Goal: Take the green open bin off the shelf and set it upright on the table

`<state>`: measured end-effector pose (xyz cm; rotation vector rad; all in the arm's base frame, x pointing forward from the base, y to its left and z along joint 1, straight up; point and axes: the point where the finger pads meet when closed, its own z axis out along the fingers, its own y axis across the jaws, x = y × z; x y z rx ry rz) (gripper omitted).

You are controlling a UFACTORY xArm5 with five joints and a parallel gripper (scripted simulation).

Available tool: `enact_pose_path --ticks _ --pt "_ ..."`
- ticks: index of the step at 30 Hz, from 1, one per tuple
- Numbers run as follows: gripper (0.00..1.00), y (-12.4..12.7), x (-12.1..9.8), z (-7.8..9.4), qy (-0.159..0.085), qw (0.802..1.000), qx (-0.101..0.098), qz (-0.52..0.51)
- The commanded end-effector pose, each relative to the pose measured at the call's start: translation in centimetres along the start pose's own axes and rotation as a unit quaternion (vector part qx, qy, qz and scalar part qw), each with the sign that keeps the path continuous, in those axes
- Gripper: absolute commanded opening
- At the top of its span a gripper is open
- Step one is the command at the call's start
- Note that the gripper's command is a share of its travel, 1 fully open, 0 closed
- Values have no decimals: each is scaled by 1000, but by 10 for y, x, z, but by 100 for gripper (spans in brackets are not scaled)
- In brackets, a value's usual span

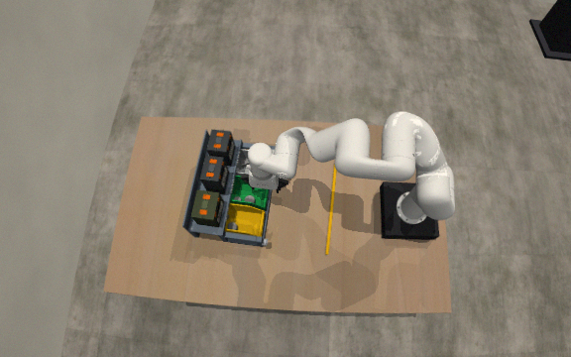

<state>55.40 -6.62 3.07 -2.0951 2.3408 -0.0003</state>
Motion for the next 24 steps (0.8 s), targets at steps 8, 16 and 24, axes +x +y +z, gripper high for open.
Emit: enact_pose_path --ticks 8,16,24 --pt "100 -2 0 13 3 1000 3 0" --pt "100 -2 0 13 3 1000 3 0" --pt "100 -2 0 18 3 1000 3 0"
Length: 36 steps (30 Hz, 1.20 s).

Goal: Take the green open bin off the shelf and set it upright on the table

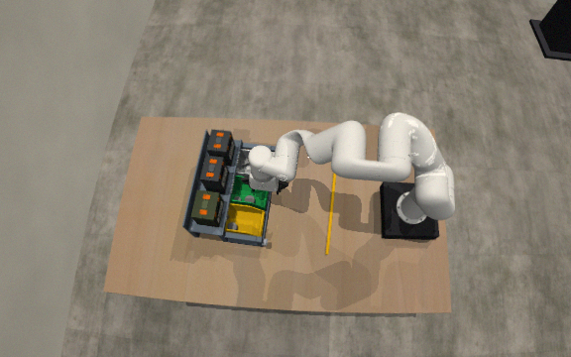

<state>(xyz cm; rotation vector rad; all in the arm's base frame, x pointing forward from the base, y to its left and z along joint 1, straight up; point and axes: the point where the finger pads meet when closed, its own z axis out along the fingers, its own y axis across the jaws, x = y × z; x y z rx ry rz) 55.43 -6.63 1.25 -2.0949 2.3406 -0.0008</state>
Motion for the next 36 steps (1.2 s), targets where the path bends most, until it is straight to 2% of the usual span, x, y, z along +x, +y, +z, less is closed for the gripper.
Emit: enact_pose_path --ticks 1,36 --pt "100 -2 0 1 3 1000 3 0" --pt "100 -2 0 18 3 1000 3 0"
